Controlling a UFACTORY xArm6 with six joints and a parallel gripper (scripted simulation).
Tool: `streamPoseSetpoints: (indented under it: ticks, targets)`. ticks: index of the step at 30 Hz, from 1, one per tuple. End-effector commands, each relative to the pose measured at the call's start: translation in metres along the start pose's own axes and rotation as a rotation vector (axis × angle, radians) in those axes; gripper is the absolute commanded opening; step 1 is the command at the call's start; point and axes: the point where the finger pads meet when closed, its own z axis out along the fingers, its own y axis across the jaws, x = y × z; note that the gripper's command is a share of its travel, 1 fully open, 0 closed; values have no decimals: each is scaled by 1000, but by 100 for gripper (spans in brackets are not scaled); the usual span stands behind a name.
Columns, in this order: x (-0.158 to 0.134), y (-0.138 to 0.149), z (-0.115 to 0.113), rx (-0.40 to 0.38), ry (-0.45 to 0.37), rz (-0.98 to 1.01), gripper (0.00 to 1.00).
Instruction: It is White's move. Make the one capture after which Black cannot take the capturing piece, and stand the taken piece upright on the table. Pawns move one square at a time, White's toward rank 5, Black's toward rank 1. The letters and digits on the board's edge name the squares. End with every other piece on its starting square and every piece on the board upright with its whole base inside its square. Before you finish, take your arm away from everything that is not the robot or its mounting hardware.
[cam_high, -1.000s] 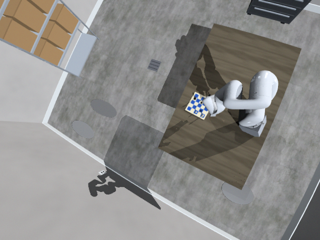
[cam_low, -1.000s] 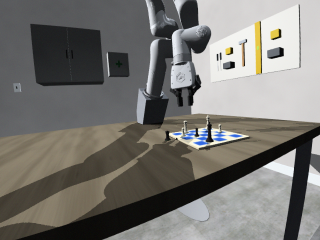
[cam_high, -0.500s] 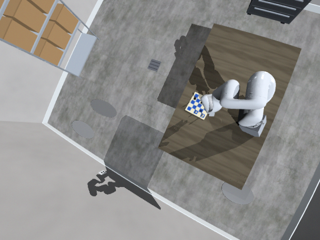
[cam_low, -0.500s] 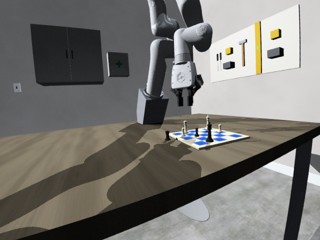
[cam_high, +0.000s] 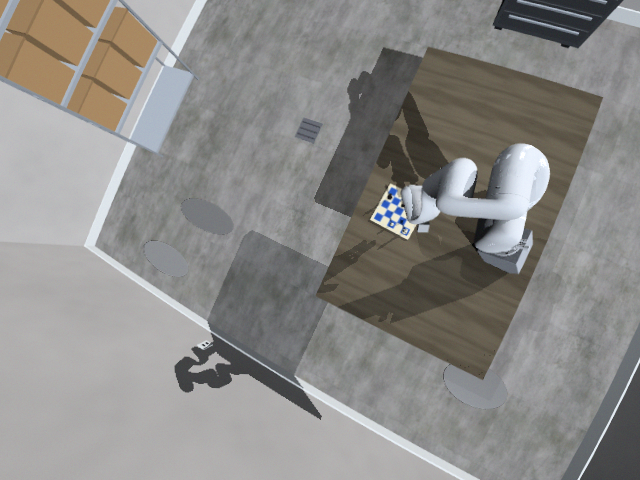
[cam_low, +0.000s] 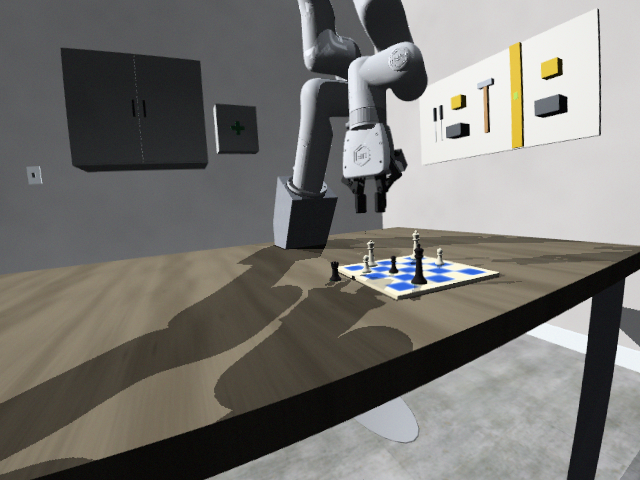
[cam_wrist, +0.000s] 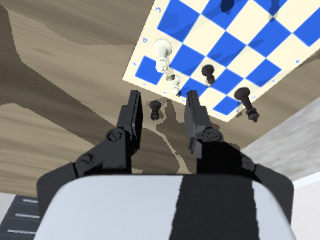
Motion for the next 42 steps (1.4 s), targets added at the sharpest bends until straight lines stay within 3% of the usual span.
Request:
streamPoseSetpoints:
  ticks: [1,42]
  targets:
    - [-1,0,3,4,46,-1,42]
    - [0,-1,40,3,48,-1,42]
